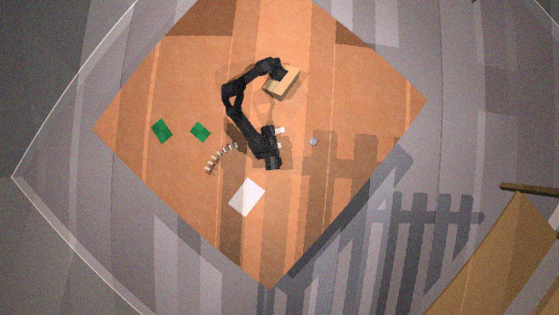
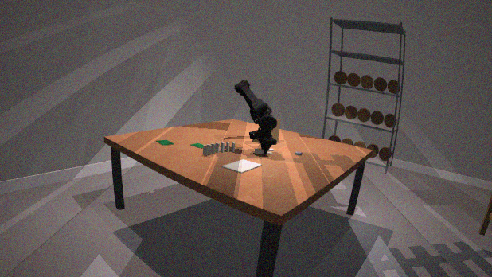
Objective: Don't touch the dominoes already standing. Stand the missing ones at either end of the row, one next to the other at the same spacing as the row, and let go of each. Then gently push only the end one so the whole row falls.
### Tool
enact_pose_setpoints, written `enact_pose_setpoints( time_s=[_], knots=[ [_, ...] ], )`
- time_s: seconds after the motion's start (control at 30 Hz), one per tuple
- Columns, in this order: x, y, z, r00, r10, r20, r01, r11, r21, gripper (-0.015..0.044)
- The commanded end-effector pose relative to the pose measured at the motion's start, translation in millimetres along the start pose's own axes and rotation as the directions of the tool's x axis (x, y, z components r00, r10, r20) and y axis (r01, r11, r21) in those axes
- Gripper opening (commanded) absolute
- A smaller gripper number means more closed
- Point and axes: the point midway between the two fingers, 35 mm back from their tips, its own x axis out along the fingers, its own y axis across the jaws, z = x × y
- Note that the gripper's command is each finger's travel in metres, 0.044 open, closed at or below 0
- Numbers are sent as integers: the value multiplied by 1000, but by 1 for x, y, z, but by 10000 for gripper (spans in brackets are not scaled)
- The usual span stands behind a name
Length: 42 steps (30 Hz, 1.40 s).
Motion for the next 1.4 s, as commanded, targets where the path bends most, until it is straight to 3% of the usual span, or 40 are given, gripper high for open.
enact_pose_setpoints(
  time_s=[0.0,0.43,0.7,0.8,1.03,1.37],
  knots=[
    [-2,1,0,1000,9,9,-9,1000,-4,107],
    [-154,1,8,1000,26,4,-26,1000,-12,107],
    [-161,-2,11,1000,2,0,-2,1000,-24,107],
    [-166,-25,38,1000,4,-2,-4,980,-200,107],
    [-170,-102,100,1000,3,-2,-4,757,-653,107],
    [-161,-185,135,1000,-8,5,8,362,-932,107]
  ],
)
